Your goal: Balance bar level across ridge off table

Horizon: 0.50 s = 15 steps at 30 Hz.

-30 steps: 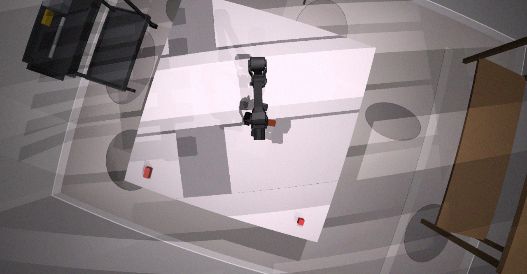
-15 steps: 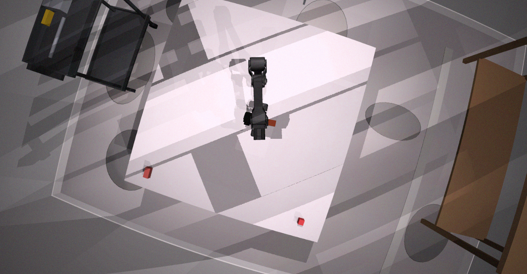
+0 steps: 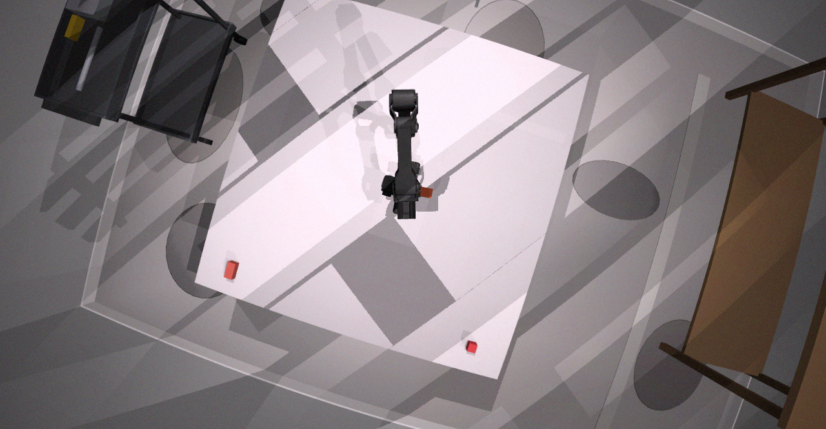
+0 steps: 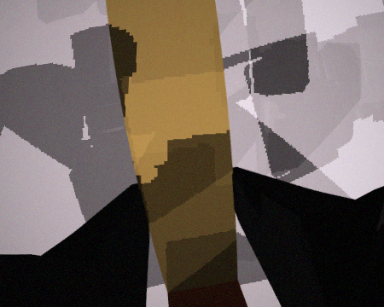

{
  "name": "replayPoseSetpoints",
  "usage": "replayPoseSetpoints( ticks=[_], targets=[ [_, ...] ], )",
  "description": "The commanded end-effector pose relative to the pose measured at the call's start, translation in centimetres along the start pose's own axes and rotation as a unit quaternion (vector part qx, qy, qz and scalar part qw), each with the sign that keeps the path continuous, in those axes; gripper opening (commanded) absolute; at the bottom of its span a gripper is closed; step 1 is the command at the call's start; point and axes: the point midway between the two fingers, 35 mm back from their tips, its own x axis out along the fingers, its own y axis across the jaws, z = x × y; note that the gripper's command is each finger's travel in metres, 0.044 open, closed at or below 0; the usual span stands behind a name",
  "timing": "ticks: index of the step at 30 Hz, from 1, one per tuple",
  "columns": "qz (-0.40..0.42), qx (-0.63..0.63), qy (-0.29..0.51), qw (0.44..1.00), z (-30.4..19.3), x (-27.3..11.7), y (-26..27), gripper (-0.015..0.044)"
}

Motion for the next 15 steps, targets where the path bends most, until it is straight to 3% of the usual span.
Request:
replayPoseSetpoints(
  ticks=[1, 13, 15],
  targets=[
    [0.000, 0.000, 0.000, 1.000, 0.00, 0.00, 0.00, 0.0000],
    [0.000, 0.000, 0.000, 1.000, 0.00, 0.00, 0.00, 0.0000],
    [0.000, 0.000, 0.000, 1.000, 0.00, 0.00, 0.00, 0.0053]
  ],
)
